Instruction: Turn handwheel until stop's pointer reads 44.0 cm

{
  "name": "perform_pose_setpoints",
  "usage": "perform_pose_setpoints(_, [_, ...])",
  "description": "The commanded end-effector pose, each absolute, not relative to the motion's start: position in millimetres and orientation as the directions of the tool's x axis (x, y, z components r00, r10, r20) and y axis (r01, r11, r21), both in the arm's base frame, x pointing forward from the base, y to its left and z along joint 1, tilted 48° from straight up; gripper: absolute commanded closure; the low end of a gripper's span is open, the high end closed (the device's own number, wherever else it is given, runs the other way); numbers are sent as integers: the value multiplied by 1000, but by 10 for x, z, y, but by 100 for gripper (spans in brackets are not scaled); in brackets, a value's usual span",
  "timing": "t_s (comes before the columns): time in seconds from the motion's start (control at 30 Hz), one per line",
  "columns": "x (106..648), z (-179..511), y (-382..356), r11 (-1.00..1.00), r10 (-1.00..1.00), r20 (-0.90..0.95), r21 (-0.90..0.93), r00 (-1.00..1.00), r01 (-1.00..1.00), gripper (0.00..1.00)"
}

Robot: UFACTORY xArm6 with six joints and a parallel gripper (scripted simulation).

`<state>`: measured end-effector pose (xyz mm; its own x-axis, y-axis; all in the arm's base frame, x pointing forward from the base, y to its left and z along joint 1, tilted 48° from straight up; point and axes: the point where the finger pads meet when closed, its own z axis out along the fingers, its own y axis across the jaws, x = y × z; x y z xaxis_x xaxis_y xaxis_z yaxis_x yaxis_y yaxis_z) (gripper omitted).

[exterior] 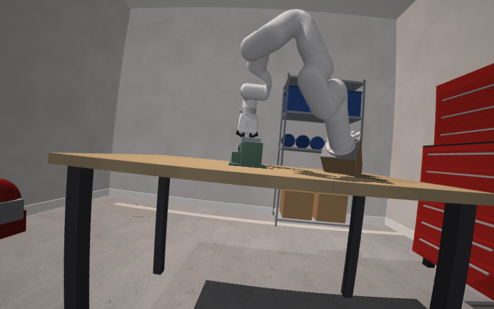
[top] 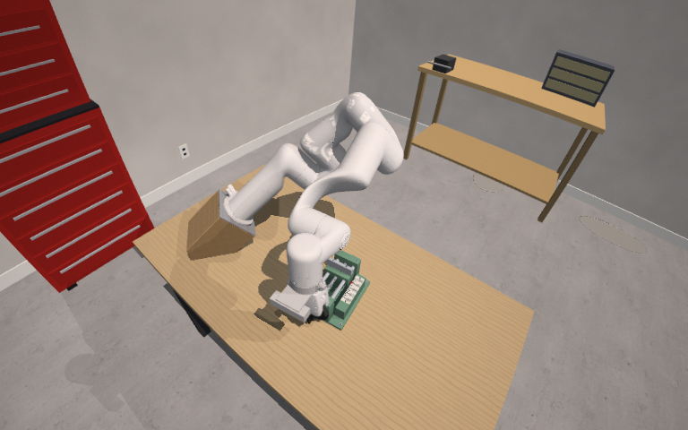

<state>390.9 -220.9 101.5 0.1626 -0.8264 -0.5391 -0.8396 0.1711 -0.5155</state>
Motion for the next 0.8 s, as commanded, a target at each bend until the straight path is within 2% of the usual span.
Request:
perform_pose_setpoints(0.0, [4013,1049,-2219,171,-827,-538,-516,162,-839,94])
perform_pose_setpoints(0.77, [4365,840,-2014,171,-827,-538,-516,162,-839,94])
